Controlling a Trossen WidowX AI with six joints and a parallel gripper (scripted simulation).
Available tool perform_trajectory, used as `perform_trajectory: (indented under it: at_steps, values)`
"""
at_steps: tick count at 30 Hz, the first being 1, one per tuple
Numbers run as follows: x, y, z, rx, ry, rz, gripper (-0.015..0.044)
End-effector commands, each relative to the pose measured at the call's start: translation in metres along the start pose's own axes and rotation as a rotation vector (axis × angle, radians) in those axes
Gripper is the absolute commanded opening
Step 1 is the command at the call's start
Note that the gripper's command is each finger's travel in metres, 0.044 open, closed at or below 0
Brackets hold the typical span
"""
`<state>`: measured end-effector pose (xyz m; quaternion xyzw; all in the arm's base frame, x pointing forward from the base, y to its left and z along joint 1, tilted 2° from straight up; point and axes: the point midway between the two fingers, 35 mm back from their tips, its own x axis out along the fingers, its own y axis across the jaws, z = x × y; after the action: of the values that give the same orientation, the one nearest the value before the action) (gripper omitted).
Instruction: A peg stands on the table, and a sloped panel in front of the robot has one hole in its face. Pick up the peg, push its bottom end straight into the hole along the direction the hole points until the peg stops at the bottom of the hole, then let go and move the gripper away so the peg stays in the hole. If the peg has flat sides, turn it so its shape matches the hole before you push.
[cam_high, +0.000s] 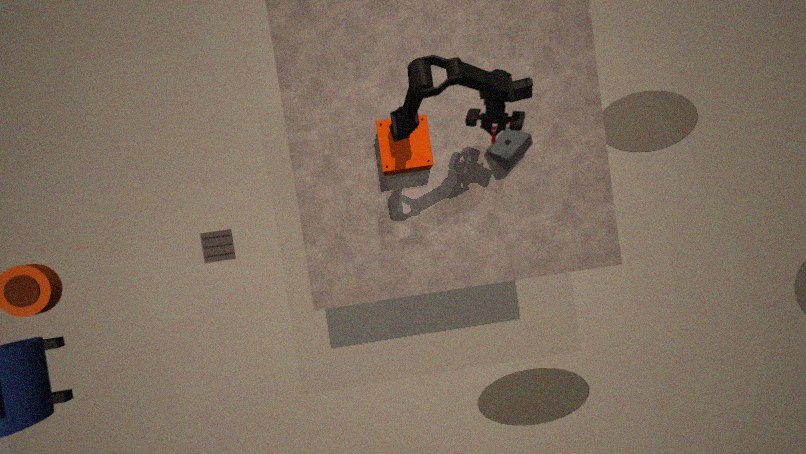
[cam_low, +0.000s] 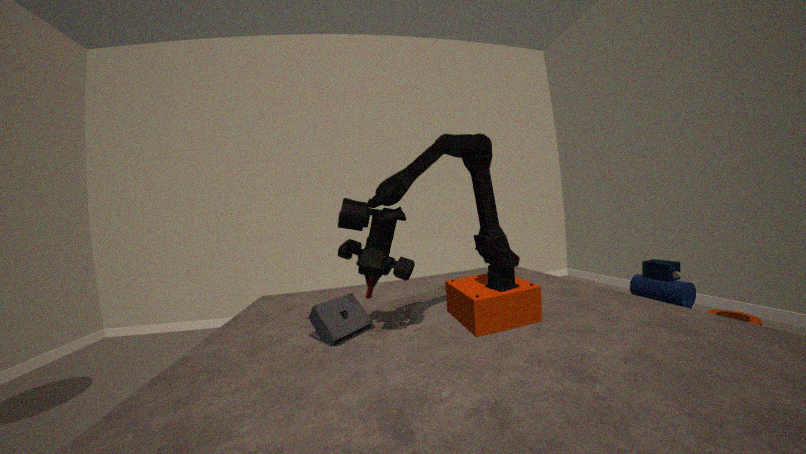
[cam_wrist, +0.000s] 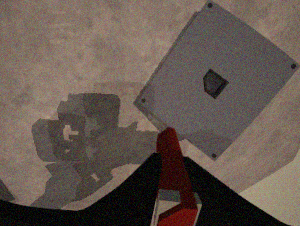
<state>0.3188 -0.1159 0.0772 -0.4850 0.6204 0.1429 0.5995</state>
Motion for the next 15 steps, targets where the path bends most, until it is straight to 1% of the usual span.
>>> perform_trajectory:
  at_steps: [1,15]
  values:
    - [-0.001,-0.0001,0.0022,-0.05,0.004,-0.012,0.0]
    - [-0.0049,-0.0012,0.009,-0.211,0.016,-0.046,0.0]
